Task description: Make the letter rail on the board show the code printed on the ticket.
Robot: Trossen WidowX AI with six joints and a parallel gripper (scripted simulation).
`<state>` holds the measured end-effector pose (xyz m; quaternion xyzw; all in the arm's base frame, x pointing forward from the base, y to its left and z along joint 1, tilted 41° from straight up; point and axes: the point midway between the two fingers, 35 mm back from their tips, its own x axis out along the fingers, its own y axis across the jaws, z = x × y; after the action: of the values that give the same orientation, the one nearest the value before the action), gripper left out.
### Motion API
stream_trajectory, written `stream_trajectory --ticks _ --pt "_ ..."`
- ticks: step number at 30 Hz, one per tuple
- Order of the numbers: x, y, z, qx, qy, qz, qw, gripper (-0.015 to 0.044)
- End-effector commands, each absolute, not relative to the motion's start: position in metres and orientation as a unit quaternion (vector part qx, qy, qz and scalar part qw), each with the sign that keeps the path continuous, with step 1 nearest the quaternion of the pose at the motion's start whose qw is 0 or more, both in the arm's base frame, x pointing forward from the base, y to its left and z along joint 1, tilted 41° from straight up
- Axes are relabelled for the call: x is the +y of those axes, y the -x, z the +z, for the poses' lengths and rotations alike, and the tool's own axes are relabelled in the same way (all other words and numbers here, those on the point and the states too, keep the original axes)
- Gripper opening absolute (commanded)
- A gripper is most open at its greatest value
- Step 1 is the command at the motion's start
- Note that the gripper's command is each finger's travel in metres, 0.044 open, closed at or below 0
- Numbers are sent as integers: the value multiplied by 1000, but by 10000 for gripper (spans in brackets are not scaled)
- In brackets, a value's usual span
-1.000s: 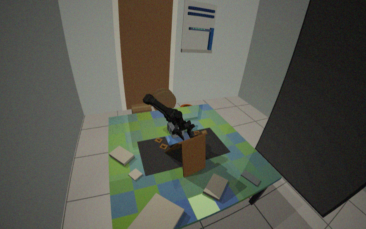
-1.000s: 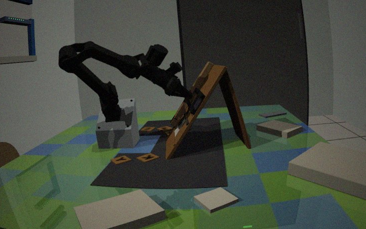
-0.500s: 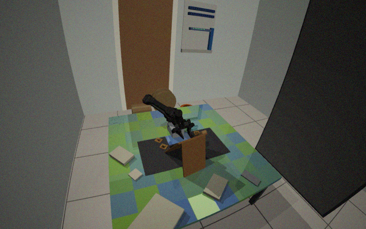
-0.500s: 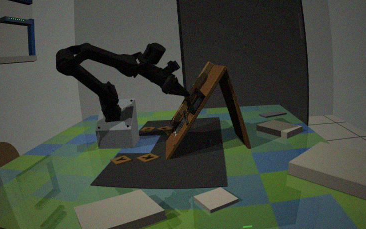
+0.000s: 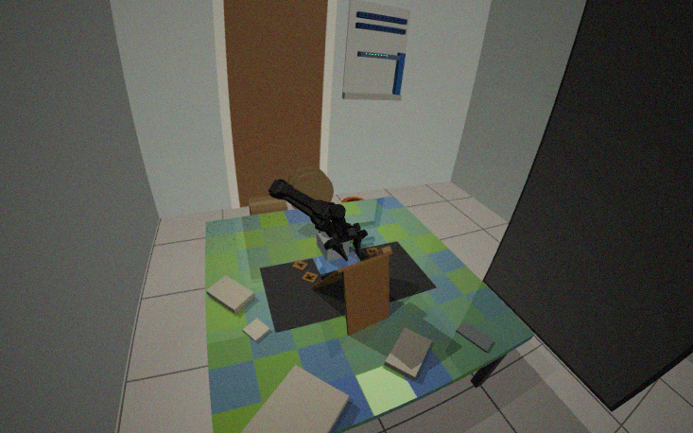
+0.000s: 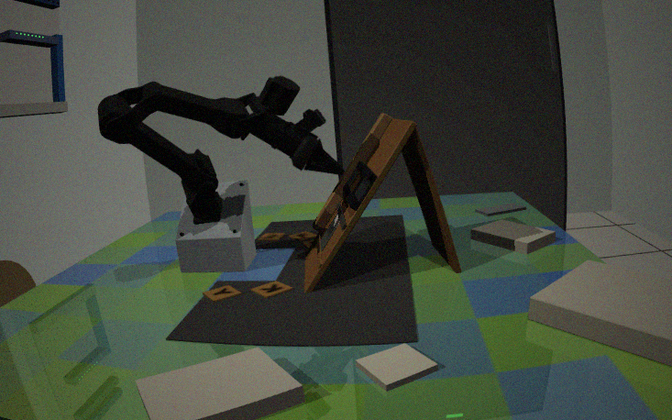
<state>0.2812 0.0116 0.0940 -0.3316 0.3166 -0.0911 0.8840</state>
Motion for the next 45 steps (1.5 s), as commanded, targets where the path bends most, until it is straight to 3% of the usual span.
stream_trajectory --ticks 1,29,40,45 --pt "12 -279 96 315 330 -94 885 295" --pt "14 -273 103 316 330 -94 884 295" --pt "14 -272 100 318 332 -90 883 6" --pt "14 -272 100 318 332 -90 883 0"
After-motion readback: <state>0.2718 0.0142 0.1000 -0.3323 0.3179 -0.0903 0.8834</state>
